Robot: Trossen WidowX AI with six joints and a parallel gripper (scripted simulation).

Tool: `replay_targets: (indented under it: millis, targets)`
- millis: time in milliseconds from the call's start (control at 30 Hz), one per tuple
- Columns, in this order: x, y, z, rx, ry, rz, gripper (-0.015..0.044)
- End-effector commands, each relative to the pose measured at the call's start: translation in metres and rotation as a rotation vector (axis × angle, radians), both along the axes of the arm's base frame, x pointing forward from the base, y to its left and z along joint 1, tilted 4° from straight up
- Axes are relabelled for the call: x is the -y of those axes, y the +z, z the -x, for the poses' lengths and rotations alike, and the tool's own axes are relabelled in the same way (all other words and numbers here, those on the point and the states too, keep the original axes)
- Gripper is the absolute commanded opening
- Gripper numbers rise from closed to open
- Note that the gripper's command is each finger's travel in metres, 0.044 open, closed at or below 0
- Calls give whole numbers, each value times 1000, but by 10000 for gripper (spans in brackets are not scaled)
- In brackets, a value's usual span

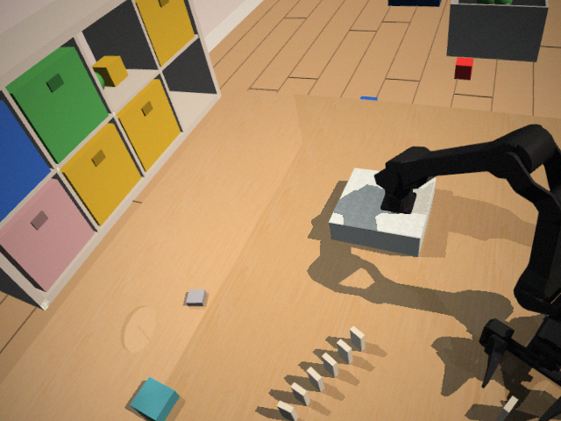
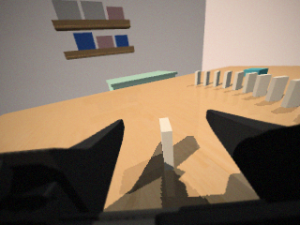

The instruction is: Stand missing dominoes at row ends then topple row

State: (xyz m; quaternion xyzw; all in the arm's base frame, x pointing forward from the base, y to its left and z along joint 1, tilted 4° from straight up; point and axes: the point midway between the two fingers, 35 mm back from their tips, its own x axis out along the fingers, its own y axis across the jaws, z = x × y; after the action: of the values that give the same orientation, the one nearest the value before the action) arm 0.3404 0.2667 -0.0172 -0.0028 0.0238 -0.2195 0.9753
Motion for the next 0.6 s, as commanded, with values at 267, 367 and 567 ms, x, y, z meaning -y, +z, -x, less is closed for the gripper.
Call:
replay_targets:
  millis: [267,367,567]
  targets:
    - [0,45,-2,4,0,-5,440]
    - [-1,45,-3,-2,4,1,440]
    - [-30,39,-52,-274,189,259,440]
